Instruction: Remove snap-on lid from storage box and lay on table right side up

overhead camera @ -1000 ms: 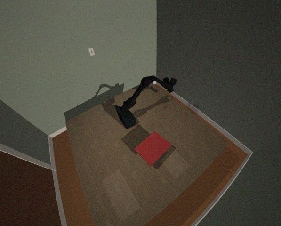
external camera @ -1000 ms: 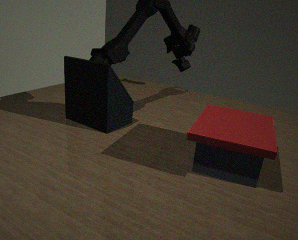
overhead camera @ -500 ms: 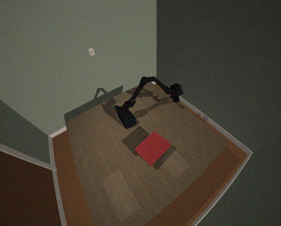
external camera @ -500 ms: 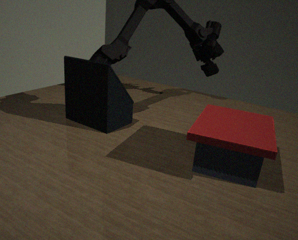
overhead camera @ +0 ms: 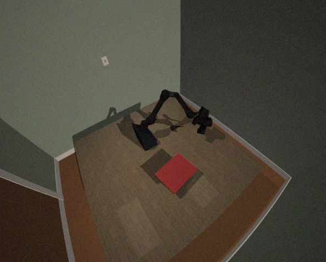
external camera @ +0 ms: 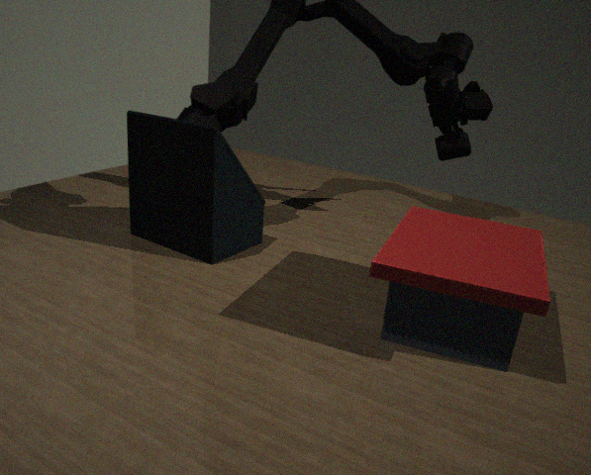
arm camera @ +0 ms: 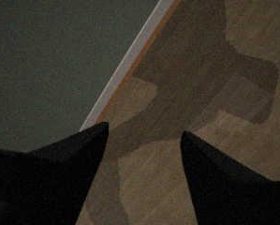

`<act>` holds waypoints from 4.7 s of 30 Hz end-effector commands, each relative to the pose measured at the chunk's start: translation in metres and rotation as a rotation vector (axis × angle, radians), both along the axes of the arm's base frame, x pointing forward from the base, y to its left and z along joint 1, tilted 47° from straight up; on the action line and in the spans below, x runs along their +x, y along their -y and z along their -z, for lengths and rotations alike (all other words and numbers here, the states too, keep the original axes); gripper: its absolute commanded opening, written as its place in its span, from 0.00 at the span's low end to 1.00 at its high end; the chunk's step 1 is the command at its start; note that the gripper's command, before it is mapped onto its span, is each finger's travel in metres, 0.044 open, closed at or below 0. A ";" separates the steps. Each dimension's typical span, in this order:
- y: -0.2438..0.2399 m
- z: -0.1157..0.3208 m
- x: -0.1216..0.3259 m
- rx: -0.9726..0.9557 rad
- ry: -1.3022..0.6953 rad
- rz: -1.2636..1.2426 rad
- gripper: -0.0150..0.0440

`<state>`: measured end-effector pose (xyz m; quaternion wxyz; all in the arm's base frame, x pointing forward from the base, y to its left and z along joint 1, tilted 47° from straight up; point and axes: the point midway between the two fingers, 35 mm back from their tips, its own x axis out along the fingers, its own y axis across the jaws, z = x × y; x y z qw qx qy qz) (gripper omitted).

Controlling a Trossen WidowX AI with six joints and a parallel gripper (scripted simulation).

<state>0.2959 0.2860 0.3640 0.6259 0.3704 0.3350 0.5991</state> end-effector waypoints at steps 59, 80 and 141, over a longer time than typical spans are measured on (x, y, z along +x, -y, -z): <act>0.305 0.353 0.011 0.460 -1.401 0.985 0.65; 0.291 0.363 0.038 0.453 -1.401 0.987 0.65; 0.272 0.372 0.062 0.459 -1.401 0.978 0.25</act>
